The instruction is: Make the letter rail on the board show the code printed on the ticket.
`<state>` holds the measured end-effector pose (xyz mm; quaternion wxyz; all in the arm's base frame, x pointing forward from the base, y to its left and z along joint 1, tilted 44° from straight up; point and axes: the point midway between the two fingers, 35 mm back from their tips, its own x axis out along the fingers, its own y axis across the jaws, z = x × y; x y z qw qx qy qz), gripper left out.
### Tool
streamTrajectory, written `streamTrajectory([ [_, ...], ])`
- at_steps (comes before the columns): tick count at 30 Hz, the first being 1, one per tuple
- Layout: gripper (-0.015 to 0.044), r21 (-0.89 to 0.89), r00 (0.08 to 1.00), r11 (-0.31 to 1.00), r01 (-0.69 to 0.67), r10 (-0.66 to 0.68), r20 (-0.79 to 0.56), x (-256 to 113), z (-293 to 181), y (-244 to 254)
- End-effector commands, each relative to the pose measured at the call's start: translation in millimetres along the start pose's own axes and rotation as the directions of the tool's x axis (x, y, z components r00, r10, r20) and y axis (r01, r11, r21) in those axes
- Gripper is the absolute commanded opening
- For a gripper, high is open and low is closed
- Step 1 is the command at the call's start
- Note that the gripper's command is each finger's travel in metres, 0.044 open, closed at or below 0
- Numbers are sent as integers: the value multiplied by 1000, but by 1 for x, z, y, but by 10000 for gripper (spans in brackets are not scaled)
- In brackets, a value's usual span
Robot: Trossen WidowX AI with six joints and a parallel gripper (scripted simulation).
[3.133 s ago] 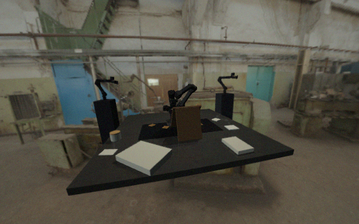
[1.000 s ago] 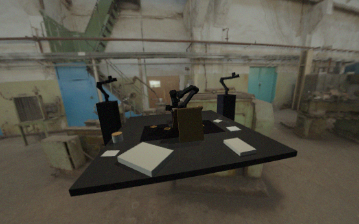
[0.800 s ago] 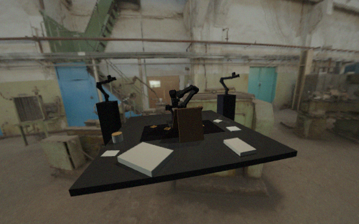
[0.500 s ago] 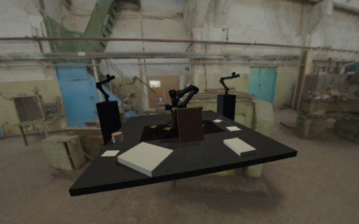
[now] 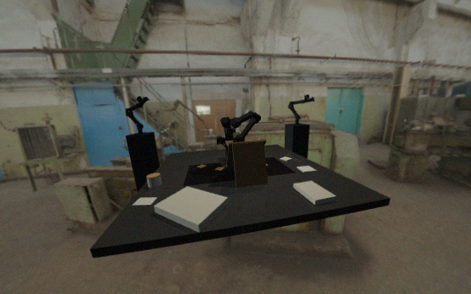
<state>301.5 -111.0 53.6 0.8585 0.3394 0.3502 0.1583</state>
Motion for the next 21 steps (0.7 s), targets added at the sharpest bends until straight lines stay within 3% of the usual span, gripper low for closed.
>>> streamTrajectory([
  [1,295,-8,1000,1000,-2,2,5,-3,2,1],
  [21,295,-8,1000,1000,-2,2,5,-8,3,2],
])
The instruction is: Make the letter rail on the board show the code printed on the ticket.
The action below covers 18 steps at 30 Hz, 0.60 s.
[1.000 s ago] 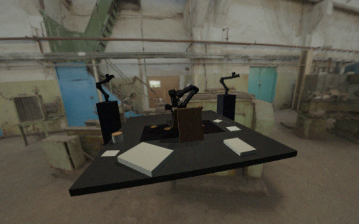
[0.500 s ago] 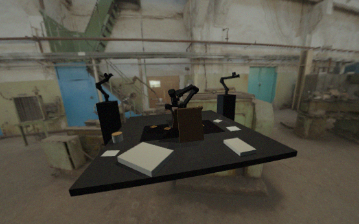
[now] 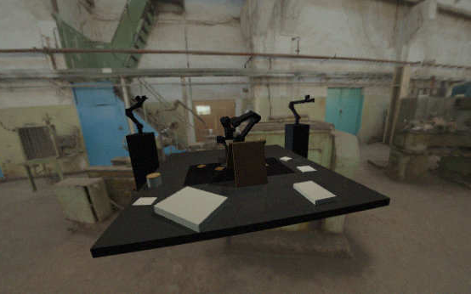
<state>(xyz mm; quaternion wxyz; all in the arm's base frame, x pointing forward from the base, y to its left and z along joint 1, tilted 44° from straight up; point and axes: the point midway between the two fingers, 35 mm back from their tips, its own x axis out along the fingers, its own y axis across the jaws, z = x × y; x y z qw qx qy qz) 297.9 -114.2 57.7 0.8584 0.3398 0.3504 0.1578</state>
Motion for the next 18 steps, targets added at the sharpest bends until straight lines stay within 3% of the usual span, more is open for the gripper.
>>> streamTrajectory([
  [1,295,-9,1000,1000,-2,2,5,-2,2,2],
  [18,295,-9,1000,1000,-2,2,4,-4,5,3],
])
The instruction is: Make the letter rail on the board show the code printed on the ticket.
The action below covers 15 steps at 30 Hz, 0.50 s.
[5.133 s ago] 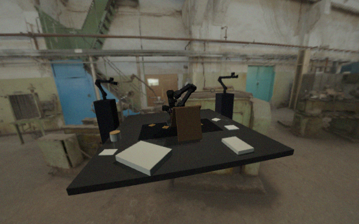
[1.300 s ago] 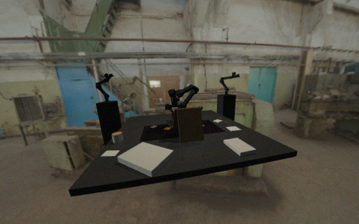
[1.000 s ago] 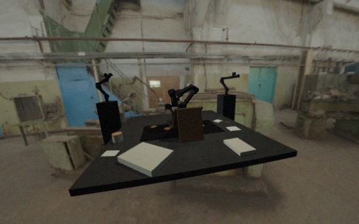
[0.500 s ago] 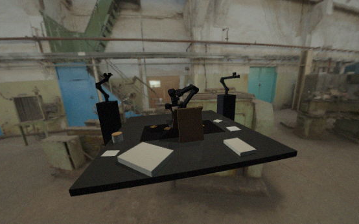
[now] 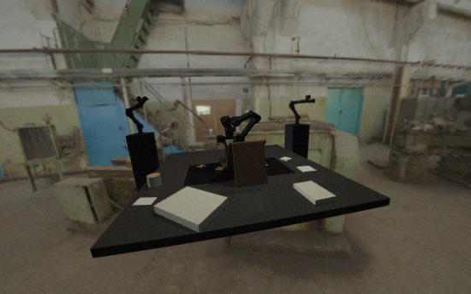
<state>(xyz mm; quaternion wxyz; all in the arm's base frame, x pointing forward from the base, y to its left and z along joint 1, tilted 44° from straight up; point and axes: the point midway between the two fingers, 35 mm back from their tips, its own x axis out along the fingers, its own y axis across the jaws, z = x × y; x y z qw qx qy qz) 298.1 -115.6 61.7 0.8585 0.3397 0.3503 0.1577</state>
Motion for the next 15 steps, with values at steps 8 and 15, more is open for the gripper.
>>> streamTrajectory([
  [8,85,0,1000,1000,0,0,0,0,0,0],
  [15,0,0,1000,1000,0,0,0,0,0,0],
])
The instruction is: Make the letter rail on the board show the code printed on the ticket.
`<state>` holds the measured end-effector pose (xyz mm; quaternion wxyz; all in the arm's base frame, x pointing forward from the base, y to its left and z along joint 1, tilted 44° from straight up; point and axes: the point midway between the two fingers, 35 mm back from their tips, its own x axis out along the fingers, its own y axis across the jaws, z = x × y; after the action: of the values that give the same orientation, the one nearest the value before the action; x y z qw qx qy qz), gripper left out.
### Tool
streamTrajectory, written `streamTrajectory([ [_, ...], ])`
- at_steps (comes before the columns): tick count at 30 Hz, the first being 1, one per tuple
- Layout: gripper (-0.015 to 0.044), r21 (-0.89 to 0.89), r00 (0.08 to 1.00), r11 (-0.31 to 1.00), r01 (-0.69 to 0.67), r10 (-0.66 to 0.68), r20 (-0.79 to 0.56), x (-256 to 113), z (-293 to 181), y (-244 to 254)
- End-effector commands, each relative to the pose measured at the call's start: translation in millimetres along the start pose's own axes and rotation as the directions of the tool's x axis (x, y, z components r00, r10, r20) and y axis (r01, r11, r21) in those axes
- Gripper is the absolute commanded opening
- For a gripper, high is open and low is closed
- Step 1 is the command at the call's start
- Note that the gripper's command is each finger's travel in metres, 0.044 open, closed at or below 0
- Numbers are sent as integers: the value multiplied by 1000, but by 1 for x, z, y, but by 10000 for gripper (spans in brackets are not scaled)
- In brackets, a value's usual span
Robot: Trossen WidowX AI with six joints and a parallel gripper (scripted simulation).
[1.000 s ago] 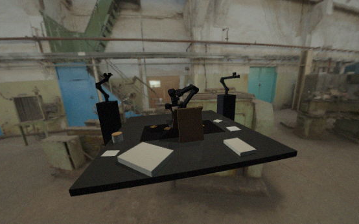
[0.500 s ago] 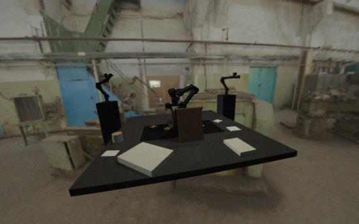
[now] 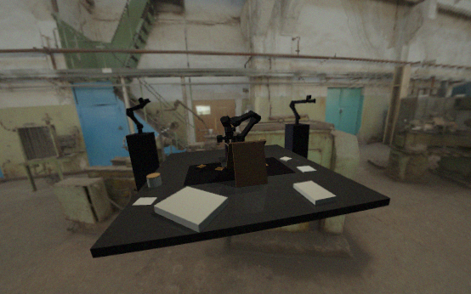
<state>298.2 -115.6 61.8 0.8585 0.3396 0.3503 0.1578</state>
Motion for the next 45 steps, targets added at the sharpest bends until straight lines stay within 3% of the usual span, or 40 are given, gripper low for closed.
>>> streamTrajectory([
  [1,0,0,1000,1000,0,0,0,0,0,0],
  [8,0,2,1000,1000,6,-6,-19,1,2,-2],
  [17,0,3,948,999,50,-47,-313,15,22,-26],
  [27,0,-15,776,1000,-2,-8,-630,19,26,-31],
  [45,0,-15,773,1000,-5,-6,-635,26,26,-30],
])
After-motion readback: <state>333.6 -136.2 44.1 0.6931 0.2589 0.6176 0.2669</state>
